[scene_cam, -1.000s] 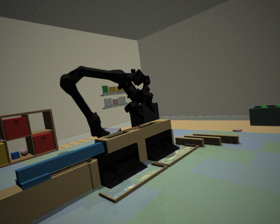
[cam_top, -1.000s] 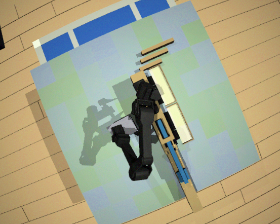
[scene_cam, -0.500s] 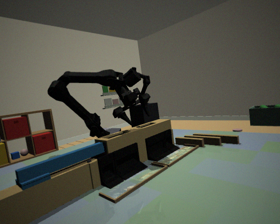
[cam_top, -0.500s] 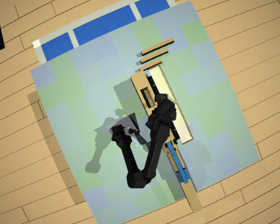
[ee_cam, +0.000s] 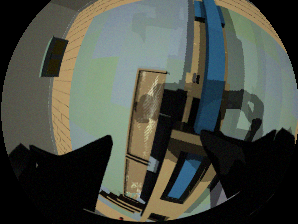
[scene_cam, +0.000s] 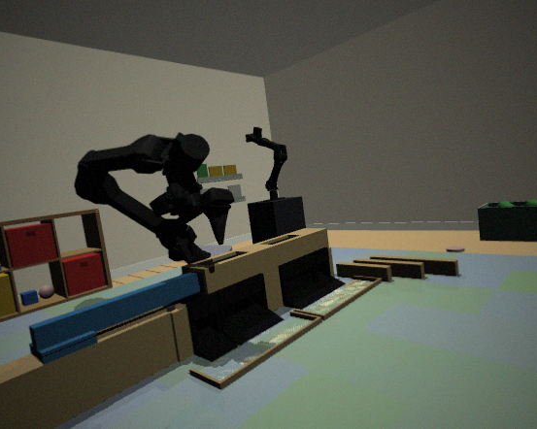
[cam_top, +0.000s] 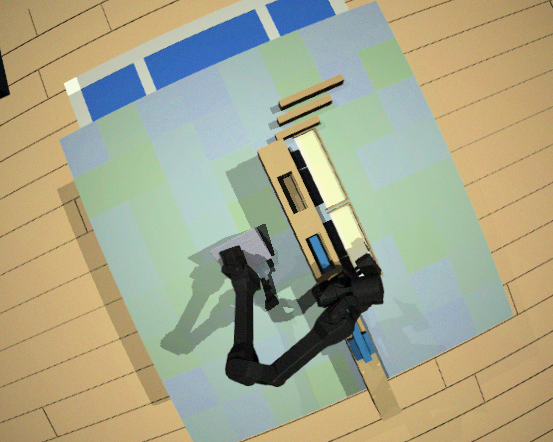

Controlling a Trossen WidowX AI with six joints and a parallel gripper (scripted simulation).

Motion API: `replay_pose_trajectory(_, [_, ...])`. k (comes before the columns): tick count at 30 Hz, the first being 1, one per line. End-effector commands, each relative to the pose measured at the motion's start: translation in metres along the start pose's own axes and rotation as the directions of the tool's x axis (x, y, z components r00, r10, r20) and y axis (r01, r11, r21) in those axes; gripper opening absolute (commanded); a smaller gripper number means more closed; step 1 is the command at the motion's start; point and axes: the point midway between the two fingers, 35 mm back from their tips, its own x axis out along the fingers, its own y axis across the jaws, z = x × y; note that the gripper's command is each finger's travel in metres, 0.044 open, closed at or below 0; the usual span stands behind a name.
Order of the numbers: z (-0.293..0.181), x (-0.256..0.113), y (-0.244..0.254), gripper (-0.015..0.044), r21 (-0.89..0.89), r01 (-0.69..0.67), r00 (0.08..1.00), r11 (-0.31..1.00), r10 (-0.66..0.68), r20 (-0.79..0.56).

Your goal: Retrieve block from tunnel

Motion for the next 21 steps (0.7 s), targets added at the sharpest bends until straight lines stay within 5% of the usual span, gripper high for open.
replay_pose_trajectory(1, [0.021, 0.009, -0.025, 0.044, 0.107, 0.09, 0.995, 0.99, -0.094, 0.037])
replay_pose_trajectory(5, [0.032, 0.02, -0.055, 0.044, 0.181, 0.196, 0.977, 0.964, -0.208, 0.048])
replay_pose_trajectory(21, [0.03, 0.033, -0.061, 0.044, 0.185, 0.202, 0.976, 0.962, -0.214, 0.047])
